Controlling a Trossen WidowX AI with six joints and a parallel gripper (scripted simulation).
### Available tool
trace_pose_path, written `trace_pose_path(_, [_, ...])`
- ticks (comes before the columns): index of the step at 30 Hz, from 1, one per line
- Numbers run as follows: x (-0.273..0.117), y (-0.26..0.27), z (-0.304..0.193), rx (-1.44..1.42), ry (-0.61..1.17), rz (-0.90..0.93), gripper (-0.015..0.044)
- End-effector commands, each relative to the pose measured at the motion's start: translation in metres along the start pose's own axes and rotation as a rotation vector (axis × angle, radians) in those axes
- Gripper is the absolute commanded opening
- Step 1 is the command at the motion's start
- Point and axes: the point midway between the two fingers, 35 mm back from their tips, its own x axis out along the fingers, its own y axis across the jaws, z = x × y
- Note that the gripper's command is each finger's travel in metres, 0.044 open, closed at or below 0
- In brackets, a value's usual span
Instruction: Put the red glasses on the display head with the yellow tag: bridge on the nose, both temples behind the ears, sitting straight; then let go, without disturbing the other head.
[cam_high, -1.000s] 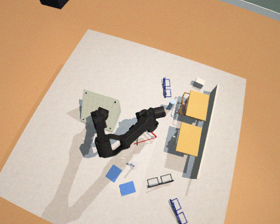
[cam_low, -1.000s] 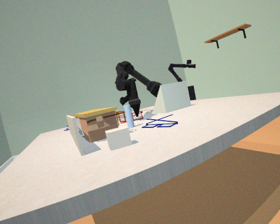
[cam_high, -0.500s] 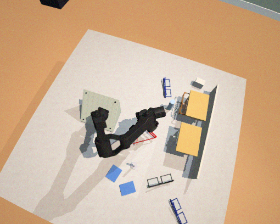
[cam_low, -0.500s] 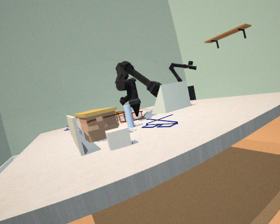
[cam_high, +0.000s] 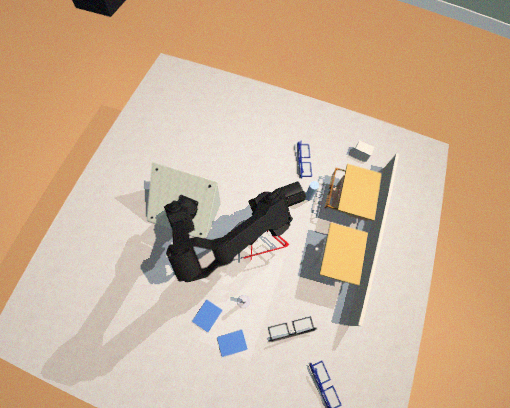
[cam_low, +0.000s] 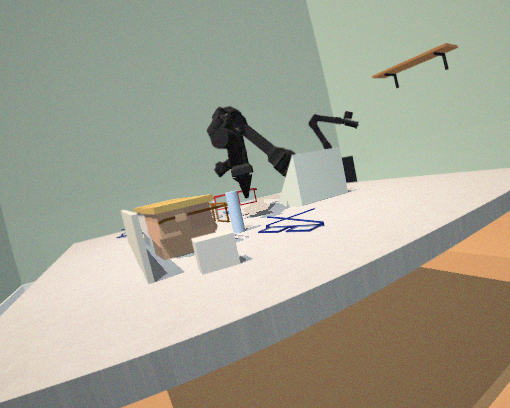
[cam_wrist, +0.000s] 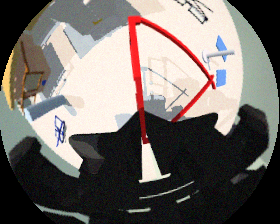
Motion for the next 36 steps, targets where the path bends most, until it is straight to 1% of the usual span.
trace_pose_path(1, [-0.028,0.002,0.001,0.007,0.000,0.005,0.0000])
trace_pose_path(7, [-0.055,0.001,-0.001,0.006,-0.001,0.000,0.0000])
trace_pose_path(15, [-0.056,-0.006,0.005,-0.028,0.000,0.004,0.0000])
trace_pose_path(26, [-0.059,-0.062,0.045,-0.213,0.002,0.020,0.0000])
trace_pose_path(36, [-0.058,-0.124,0.070,-0.380,-0.003,0.013,0.0000])
